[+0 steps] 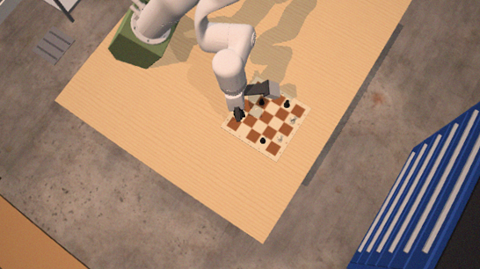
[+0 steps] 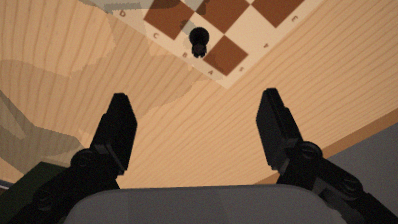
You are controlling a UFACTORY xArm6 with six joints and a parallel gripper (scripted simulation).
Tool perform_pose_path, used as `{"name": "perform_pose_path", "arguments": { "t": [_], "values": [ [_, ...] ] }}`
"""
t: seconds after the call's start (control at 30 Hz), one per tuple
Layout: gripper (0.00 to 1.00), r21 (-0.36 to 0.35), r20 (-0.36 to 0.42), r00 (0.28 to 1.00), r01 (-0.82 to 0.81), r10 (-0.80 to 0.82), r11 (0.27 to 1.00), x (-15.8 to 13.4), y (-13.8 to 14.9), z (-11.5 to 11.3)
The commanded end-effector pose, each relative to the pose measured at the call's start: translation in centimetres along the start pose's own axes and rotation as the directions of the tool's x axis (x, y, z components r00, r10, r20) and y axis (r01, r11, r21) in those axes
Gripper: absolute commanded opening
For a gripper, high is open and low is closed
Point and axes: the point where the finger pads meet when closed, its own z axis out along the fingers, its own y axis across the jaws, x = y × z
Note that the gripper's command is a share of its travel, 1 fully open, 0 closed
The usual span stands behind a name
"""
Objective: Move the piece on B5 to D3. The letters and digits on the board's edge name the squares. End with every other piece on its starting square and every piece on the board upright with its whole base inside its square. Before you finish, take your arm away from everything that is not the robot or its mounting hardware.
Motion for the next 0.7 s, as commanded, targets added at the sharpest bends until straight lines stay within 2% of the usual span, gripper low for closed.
{"name": "perform_pose_path", "arguments": {
  "t": [0.0, 0.07, 0.13, 0.17, 0.2, 0.67],
  "values": [
    [1.00, -0.028, 0.016, 0.962, -0.273, 0.273, 0.962, -0.05, 0.21, 0.71],
    [1.00, -0.038, 0.019, 0.924, -0.381, 0.382, 0.924, -0.08, 0.21, 0.75],
    [1.00, -0.038, 0.019, 0.924, -0.381, 0.382, 0.924, -0.08, 0.21, 0.75],
    [1.00, -0.050, 0.023, 0.886, -0.462, 0.464, 0.885, -0.08, 0.21, 0.75],
    [0.37, -0.050, 0.023, 0.886, -0.462, 0.464, 0.885, -0.08, 0.21, 0.75],
    [0.37, -0.050, 0.023, 0.886, -0.462, 0.464, 0.885, -0.08, 0.21, 0.75]
  ]
}}
